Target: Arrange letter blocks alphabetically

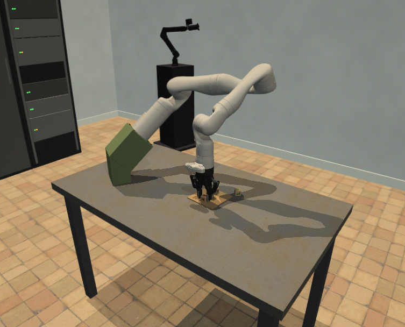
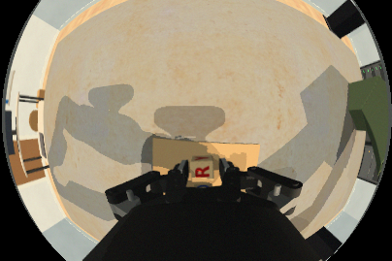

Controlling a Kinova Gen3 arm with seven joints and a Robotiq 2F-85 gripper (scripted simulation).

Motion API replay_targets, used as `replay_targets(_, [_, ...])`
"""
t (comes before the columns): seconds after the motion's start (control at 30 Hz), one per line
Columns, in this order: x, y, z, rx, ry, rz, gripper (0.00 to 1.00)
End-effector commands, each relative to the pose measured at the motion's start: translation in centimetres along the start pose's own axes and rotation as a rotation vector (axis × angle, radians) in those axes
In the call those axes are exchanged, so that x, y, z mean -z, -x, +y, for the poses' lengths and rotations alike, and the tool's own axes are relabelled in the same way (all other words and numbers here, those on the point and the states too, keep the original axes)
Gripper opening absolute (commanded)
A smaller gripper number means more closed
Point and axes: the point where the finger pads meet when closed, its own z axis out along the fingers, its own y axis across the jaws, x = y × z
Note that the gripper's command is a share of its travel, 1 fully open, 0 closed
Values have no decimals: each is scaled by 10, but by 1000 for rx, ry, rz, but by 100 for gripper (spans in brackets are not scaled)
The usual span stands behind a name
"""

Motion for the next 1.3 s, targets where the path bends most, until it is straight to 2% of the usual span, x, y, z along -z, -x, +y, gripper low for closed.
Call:
replay_targets(0.0, [9, -1, -2, 0, -7, 3, 41])
replay_targets(0.2, [37, -1, -2, 0, -7, 3, 41])
replay_targets(0.27, [37, -1, -2, 0, -7, 3, 41])
replay_targets(0.57, [79, -1, -2, 0, -7, 3, 41])
replay_targets(0.87, [87, -1, -2, 0, -7, 3, 41])
replay_targets(0.9, [87, -1, -2, 0, -7, 3, 100])
replay_targets(1.27, [87, -1, -2, 0, -7, 3, 100])
